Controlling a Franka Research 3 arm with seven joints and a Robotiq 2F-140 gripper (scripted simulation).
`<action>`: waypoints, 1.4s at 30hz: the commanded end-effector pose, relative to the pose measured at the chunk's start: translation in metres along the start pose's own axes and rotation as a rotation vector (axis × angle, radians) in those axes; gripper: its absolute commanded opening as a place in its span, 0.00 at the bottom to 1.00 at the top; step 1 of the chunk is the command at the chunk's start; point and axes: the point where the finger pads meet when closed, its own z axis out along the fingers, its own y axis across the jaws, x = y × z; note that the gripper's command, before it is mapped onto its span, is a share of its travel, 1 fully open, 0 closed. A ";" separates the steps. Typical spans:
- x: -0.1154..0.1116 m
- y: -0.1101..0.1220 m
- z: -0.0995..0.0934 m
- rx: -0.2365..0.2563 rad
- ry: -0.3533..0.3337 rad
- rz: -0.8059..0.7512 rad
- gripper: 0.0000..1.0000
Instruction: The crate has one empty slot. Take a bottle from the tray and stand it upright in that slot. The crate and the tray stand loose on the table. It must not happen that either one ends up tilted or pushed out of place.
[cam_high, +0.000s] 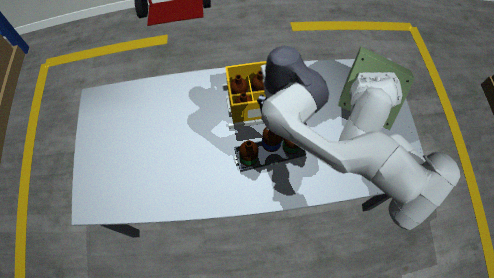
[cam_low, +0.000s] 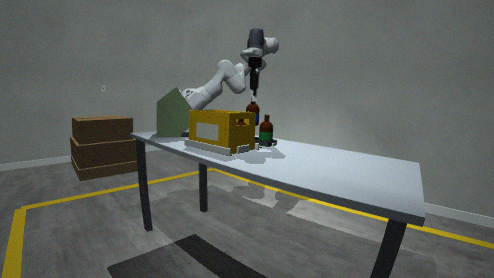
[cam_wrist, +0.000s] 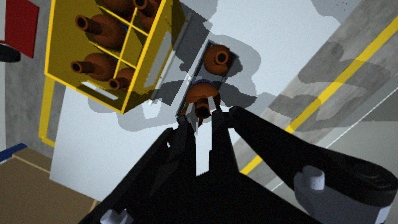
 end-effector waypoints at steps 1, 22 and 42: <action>0.000 0.000 -0.006 0.001 -0.001 0.006 0.00; 0.001 0.000 -0.027 0.001 -0.001 0.006 0.00; 0.001 0.000 -0.031 0.001 -0.001 0.006 0.00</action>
